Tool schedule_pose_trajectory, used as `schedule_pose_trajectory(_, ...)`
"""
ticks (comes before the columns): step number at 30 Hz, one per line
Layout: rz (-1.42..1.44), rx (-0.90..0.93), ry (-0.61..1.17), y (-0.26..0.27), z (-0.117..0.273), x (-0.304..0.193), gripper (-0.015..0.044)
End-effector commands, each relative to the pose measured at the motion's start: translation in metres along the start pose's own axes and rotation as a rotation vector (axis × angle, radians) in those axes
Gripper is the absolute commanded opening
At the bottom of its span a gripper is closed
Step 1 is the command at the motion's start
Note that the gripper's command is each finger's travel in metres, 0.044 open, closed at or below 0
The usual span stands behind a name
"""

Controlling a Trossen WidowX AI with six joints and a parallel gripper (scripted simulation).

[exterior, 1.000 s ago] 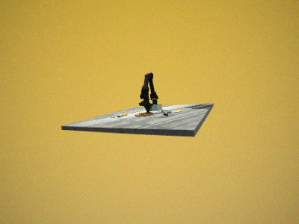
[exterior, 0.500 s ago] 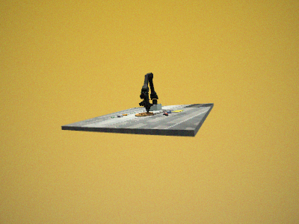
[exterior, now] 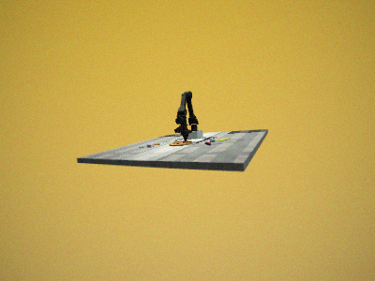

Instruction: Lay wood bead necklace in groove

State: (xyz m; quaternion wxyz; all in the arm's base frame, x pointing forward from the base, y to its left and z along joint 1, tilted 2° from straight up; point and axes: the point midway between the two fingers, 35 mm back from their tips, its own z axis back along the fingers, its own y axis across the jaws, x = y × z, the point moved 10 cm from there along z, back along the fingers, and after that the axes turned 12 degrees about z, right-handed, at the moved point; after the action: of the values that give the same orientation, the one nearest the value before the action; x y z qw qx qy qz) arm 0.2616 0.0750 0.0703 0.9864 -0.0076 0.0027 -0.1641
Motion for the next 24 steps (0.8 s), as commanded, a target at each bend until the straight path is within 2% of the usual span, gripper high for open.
schedule_pose_trajectory(1,0.000,0.000,0.000,0.0001,0.0002,0.0001,0.0000)
schedule_pose_trajectory(24,0.005,-0.003,0.003,-0.0010,0.0060,-0.0011,0.0000)
